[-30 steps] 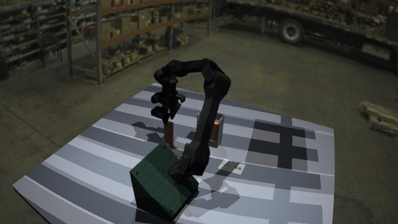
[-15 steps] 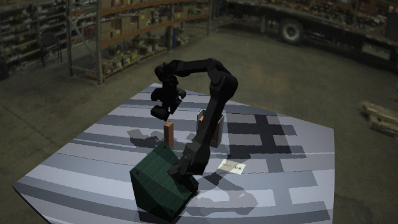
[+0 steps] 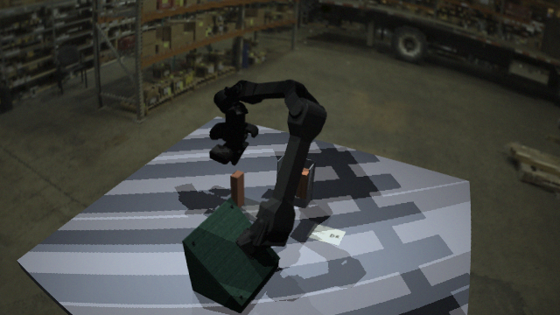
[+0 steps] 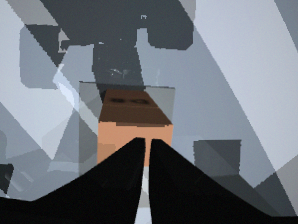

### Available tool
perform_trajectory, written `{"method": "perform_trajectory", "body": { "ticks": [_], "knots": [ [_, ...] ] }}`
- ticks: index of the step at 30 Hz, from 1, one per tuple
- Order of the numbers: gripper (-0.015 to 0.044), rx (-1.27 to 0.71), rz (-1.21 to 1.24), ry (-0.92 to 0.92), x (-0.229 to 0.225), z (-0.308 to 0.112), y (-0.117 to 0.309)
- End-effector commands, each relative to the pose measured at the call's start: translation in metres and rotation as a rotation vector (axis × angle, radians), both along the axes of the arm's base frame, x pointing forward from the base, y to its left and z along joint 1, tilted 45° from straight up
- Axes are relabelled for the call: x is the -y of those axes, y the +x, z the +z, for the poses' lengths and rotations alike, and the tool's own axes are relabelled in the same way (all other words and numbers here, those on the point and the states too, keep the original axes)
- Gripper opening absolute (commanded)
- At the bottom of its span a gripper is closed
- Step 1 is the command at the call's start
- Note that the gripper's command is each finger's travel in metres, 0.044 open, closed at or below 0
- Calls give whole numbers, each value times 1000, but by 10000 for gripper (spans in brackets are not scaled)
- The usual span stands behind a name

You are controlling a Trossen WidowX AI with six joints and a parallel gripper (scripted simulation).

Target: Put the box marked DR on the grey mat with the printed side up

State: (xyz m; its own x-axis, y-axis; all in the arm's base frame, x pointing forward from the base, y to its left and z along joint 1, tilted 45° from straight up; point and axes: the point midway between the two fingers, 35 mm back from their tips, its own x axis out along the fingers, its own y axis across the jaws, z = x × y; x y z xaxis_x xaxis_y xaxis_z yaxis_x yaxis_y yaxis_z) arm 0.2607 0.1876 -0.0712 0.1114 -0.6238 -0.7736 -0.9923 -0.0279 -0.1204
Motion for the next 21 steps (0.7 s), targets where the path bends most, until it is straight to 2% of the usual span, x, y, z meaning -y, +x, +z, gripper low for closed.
{"method": "perform_trajectory", "body": {
  "ticks": [1, 18, 21],
  "knots": [
    [0, -17, -20, -11, -4, -3, 1],
    [0, -95, -85, -85, -14, -17, 4],
    [0, -94, -85, -85, 1, -34, 5]
  ]
}}
